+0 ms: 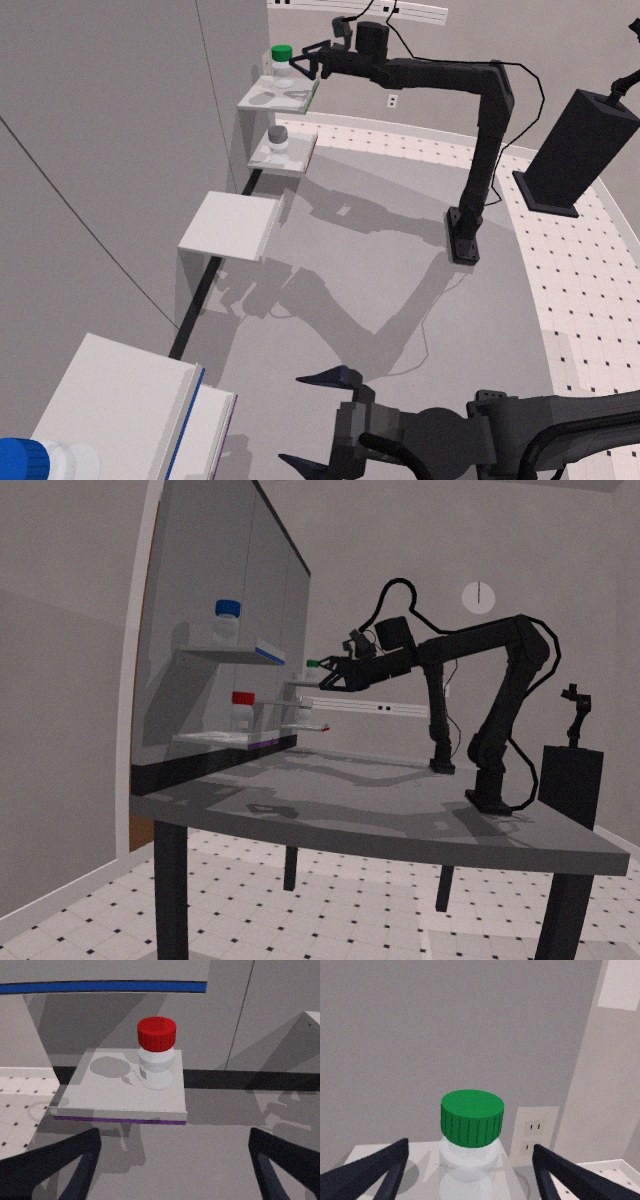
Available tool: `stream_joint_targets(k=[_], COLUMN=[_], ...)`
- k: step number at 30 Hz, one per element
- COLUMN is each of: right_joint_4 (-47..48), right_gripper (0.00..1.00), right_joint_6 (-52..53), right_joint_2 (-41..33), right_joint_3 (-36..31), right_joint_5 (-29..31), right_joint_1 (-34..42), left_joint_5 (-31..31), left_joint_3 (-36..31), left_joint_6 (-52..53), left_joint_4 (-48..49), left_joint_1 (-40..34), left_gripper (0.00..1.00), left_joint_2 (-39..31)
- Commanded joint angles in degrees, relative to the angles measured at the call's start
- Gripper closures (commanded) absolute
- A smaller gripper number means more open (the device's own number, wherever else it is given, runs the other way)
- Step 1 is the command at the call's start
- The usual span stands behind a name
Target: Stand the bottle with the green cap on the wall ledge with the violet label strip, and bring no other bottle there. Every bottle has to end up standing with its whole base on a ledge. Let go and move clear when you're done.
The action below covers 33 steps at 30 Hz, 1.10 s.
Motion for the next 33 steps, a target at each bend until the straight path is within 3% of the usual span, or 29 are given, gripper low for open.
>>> stream_joint_targets(k=[1,33], right_joint_4=[-0.84,-3.73], right_gripper=[0.06,0.06], right_joint_6=[0.33,0.33], right_joint_2=[0.78,10.05], right_joint_3=[3.01,15.30], right_joint_5=[0.73,2.23], right_joint_1=[0.70,2.20], left_joint_5=[-0.43,-0.10], left_joint_3=[0.54,0.56], left_joint_6=[-0.63,-0.20], left_joint_4=[2.13,2.14], left_joint_1=[-0.55,-0.22], left_gripper=[0.00,0.00], left_joint_2=[-1.71,-1.15])
